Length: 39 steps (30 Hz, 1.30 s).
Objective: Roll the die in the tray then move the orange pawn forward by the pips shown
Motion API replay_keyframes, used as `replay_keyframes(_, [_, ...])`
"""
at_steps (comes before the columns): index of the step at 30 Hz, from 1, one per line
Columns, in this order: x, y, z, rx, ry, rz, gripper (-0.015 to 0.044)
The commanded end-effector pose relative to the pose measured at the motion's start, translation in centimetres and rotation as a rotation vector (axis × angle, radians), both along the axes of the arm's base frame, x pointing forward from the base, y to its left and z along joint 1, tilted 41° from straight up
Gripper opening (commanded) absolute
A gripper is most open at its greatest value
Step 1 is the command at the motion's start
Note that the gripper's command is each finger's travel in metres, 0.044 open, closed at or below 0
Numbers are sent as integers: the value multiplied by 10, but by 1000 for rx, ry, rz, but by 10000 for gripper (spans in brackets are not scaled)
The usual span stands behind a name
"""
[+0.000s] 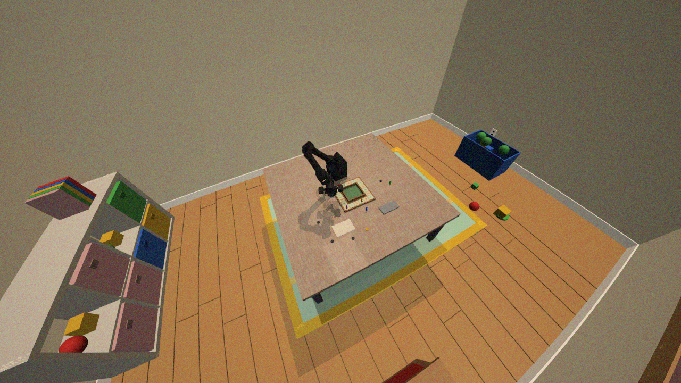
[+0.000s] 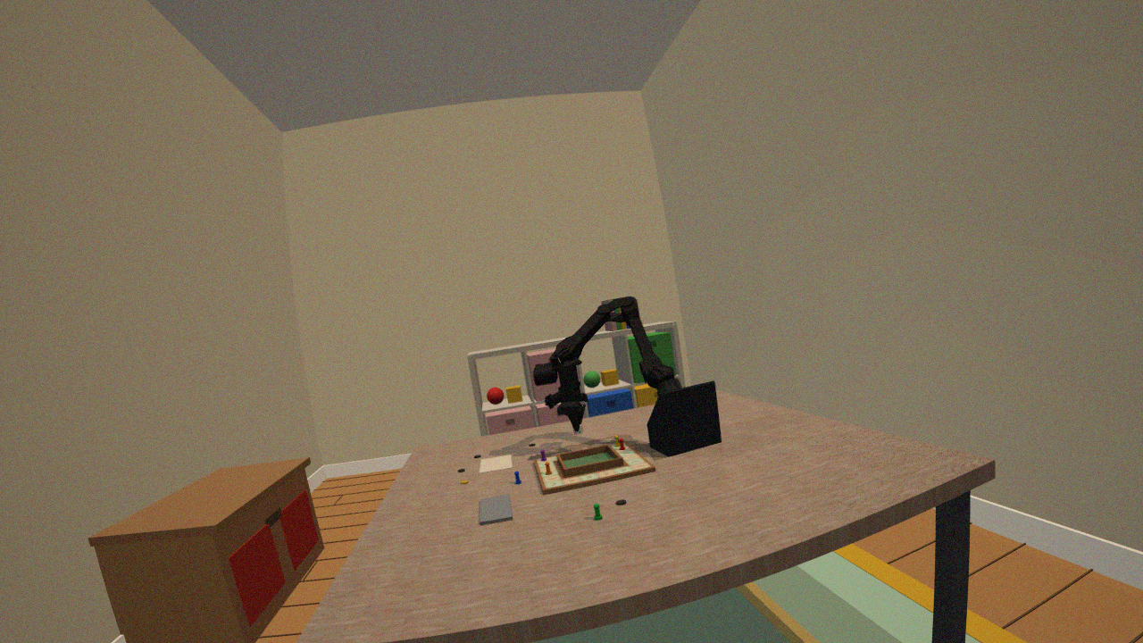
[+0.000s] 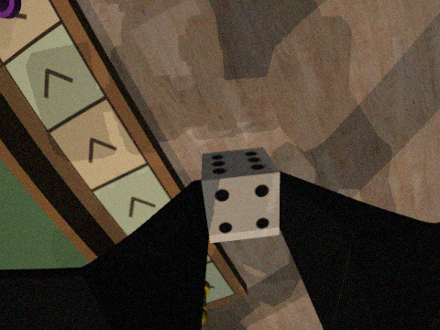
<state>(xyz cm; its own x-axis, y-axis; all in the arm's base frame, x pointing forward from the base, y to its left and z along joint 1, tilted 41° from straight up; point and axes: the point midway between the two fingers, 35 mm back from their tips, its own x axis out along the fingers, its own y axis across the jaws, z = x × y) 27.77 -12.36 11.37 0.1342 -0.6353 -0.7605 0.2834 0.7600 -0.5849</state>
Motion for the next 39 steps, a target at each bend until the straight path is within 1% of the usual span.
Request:
replay_keyframes(1, [-4,17,28,-5,-20,-2,0])
replay_keyframes(6, [-12,33,52,-10,-21,-1,0])
replay_keyframes(13, [-12,34,52,-10,-17,4,0])
replay_keyframes(39, [10,93,-20,-107,534,671,0])
